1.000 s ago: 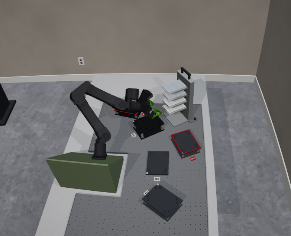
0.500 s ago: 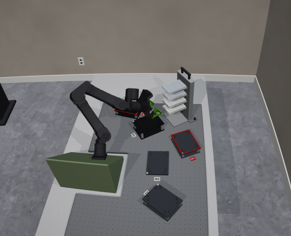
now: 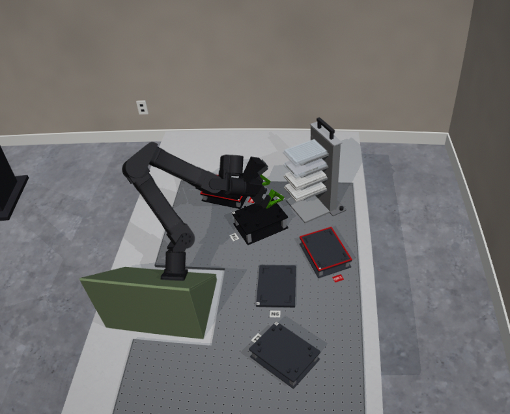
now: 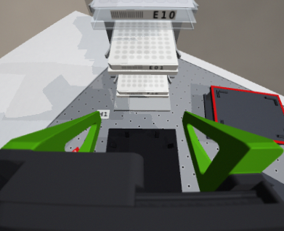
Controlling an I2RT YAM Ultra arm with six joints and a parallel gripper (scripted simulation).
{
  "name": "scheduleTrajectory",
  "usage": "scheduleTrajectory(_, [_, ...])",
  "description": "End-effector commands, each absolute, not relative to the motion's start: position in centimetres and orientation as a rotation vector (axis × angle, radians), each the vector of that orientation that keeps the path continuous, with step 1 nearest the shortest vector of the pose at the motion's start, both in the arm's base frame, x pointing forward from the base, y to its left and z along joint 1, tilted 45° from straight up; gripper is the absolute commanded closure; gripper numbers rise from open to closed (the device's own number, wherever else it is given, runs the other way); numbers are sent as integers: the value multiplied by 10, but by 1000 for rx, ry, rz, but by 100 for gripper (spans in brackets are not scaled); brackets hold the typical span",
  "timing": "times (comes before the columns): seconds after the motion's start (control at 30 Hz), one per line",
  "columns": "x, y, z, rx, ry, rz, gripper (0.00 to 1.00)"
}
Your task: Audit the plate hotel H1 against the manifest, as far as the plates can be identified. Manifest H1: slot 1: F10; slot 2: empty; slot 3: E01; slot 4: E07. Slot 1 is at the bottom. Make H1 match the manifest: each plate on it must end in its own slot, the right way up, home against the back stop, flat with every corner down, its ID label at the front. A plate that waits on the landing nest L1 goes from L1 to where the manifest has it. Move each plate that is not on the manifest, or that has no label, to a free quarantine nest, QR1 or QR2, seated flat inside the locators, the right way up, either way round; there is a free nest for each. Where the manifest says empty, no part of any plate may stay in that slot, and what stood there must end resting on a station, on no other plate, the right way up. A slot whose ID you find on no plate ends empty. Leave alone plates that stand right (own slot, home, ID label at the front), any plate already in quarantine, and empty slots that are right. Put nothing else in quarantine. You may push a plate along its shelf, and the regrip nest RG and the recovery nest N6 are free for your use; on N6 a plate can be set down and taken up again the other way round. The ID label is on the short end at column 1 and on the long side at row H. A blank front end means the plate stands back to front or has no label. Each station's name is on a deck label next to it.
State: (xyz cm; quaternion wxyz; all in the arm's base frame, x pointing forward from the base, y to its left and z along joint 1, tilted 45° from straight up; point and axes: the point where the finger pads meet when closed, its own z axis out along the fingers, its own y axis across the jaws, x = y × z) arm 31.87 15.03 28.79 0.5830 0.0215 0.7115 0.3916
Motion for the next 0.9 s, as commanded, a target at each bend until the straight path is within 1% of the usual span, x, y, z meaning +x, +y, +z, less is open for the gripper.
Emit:
scheduleTrajectory(0.0, [320,148,293,59,1646,907,0])
scheduleTrajectory(0.63, [320,148,293,59,1646,907,0])
scheduleTrajectory(0.87, [309,146,288,59,1646,907,0])
